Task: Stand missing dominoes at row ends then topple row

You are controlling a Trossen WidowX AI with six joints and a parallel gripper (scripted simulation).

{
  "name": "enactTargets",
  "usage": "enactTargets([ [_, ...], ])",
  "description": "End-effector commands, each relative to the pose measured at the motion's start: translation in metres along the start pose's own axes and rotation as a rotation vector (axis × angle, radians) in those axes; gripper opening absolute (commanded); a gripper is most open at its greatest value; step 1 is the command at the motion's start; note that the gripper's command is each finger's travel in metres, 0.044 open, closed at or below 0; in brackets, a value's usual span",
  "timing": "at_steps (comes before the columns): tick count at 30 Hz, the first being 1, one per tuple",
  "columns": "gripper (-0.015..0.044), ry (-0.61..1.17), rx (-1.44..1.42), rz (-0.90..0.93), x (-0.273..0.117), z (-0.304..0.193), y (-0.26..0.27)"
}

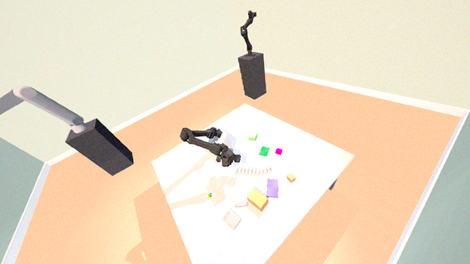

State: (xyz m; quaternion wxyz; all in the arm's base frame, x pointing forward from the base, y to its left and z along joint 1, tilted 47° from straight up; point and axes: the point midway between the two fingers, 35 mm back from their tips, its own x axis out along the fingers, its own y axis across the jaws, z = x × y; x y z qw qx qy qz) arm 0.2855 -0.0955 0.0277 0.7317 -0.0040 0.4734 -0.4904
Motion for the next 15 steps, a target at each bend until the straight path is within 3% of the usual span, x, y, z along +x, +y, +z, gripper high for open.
enactTargets([
  [1, 0.0, -0.003, 0.004, -0.002, 0.0, 0.001, 0.0],
  [10, 0.0, -0.003, 0.004, -0.002, 0.003, 0.001, 0.0],
  [15, 0.0, -0.003, 0.004, -0.003, 0.07, 0.001, 0.0],
])
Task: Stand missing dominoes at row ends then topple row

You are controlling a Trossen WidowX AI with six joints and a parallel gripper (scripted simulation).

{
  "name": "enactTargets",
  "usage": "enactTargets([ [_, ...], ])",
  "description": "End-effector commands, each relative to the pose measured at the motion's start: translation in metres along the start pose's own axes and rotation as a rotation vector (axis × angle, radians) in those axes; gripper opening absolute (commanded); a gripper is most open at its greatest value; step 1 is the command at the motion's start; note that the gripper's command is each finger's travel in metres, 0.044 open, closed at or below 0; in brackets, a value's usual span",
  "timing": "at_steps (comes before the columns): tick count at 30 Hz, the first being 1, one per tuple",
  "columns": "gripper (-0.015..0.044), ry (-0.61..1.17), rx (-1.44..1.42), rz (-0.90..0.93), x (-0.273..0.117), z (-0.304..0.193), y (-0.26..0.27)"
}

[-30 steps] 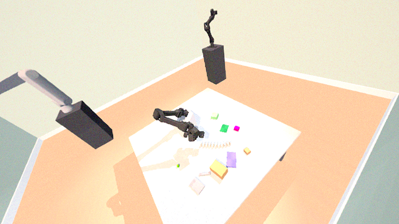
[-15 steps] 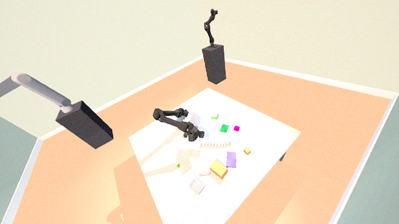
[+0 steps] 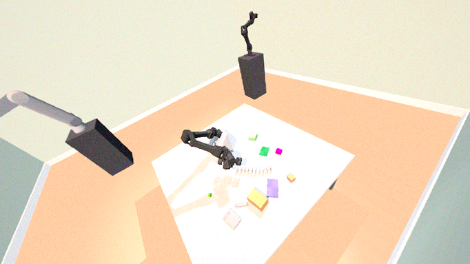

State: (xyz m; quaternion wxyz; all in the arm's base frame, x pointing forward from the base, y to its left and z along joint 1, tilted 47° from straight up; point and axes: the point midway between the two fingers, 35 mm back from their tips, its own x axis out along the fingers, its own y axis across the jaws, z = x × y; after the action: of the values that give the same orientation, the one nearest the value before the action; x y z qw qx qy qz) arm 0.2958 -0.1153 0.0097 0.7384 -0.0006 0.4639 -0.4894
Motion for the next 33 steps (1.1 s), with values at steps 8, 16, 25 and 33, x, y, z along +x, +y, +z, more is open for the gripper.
enactTargets([
  [8, 0.0, 0.012, -0.01, -0.016, 0.053, -0.006, -0.008],
  [16, 0.0, 0.013, -0.01, -0.015, 0.053, -0.005, 0.004],
  [25, 0.0, 0.013, -0.009, -0.014, 0.053, -0.005, 0.018],
  [33, 0.0, 0.018, -0.009, -0.013, 0.053, -0.006, 0.024],
])
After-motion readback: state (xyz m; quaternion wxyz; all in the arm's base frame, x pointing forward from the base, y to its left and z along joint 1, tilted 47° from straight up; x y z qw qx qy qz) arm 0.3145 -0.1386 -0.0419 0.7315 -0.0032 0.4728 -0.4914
